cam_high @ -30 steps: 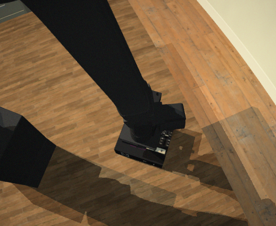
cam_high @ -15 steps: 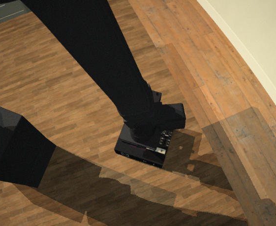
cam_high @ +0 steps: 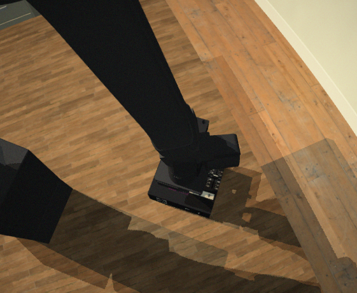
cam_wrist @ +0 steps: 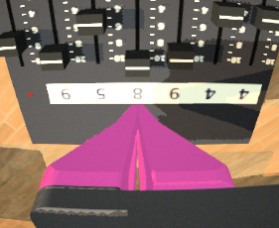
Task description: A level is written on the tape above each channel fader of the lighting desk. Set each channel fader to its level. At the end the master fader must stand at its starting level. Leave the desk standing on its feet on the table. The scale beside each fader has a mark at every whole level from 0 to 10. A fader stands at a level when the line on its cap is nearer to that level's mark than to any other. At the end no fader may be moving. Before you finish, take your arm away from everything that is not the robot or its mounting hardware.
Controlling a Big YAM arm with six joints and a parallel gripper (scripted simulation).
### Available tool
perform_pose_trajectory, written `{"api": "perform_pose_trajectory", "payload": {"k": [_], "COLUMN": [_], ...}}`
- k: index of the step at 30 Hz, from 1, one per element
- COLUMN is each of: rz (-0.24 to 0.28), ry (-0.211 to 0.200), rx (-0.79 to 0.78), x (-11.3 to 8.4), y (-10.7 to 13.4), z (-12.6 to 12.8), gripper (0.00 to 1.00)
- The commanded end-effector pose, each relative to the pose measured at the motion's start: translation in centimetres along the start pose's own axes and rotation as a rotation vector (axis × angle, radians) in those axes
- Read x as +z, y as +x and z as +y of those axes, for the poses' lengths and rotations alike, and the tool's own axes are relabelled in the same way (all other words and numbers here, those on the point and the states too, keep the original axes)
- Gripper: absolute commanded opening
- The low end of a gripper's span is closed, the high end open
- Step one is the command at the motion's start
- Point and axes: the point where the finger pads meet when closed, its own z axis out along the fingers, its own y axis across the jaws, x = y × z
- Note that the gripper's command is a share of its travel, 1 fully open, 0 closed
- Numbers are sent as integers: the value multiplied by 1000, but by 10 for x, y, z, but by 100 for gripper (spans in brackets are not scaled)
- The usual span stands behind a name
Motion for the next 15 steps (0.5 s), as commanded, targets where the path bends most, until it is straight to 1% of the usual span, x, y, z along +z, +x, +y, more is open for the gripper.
{"api": "perform_pose_trajectory", "payload": {"k": [1, 8, 13, 15], "rz": [-16, -16, -10, -11], "ry": [23, 23, 11, 13], "rx": [-9, -9, -9, -8], "x": [-3, -3, 4, 4], "y": [-2, -2, -1, -2], "z": [-8, -8, -5, -7], "gripper": [0, 0, 0, 0]}}
